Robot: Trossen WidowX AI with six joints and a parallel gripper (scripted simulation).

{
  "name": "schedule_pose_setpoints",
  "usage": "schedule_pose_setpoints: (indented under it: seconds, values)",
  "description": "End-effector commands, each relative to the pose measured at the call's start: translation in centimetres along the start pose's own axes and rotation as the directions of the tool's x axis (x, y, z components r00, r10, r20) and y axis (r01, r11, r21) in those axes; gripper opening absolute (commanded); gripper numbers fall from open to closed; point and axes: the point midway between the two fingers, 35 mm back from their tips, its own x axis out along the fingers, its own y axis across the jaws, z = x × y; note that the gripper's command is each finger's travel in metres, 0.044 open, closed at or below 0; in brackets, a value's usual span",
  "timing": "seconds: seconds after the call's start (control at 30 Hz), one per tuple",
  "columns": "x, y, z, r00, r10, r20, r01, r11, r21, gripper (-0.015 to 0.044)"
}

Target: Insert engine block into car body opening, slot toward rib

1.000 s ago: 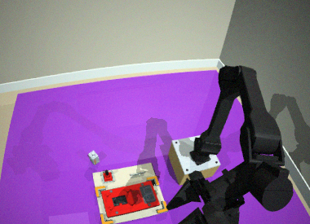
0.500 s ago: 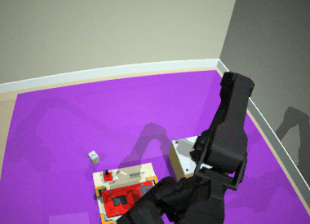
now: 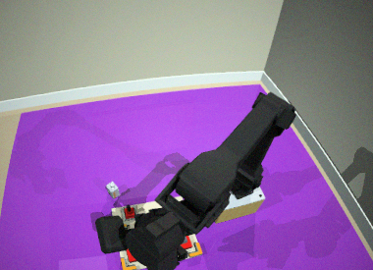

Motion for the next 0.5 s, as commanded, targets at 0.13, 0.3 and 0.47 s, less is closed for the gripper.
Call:
schedule_pose_setpoints:
  seconds: [0.13, 0.3, 0.47]
  values:
    - [4.3, 0.4, -3.3, 0.991, 0.134, -0.01, -0.131, 0.977, 0.166, 0.044]
    - [6.9, 1.1, -5.7, 0.975, 0.221, -0.004, -0.211, 0.937, 0.278, 0.044]
    - [9.4, 2.0, -8.1, 0.953, 0.301, 0.013, -0.282, 0.876, 0.39, 0.044]
